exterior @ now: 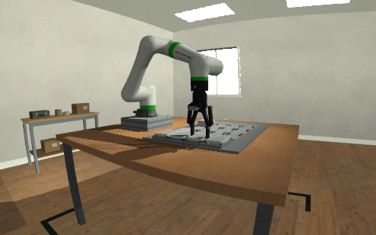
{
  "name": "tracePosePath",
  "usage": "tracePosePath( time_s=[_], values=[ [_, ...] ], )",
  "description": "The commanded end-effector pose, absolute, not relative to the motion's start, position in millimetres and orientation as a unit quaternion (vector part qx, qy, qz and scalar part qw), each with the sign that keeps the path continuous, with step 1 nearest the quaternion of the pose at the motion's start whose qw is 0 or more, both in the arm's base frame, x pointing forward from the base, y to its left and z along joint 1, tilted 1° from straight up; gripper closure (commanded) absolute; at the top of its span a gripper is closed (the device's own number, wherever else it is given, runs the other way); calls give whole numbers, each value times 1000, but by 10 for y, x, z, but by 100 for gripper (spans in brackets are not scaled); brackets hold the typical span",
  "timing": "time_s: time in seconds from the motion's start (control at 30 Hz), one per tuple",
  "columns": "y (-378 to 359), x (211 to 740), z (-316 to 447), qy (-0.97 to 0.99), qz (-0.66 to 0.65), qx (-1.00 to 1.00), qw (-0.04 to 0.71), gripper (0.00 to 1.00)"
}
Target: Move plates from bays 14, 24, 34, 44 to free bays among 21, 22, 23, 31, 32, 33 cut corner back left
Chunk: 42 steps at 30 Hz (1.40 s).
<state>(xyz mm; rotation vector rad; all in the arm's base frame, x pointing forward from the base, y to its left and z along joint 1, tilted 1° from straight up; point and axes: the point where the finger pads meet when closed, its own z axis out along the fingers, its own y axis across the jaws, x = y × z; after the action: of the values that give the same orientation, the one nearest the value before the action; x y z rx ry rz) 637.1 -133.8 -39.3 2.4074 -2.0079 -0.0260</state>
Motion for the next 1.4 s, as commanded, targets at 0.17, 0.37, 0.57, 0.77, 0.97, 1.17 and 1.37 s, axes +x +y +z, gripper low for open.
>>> tracePosePath(
  time_s=[0.17, 0.37, 0.57, 0.77, 0.97, 1.17, 1.37],
  values=[
    [-1341, 6379, -379, -640, -7, 768, 3, 41],
    [-1341, 6379, -379, -640, -7, 768, 3, 41],
    [-1341, 6379, -379, -640, -7, 768, 3, 41],
    [-1341, 6379, -379, -640, -7, 768, 3, 42],
    [-1341, 6379, -379, -640, -7, 768, 3, 42],
    [-1341, 6379, -379, -640, -7, 768, 3, 42],
    [-1341, 6379, -379, -640, -7, 768, 3, 90]
  ],
)
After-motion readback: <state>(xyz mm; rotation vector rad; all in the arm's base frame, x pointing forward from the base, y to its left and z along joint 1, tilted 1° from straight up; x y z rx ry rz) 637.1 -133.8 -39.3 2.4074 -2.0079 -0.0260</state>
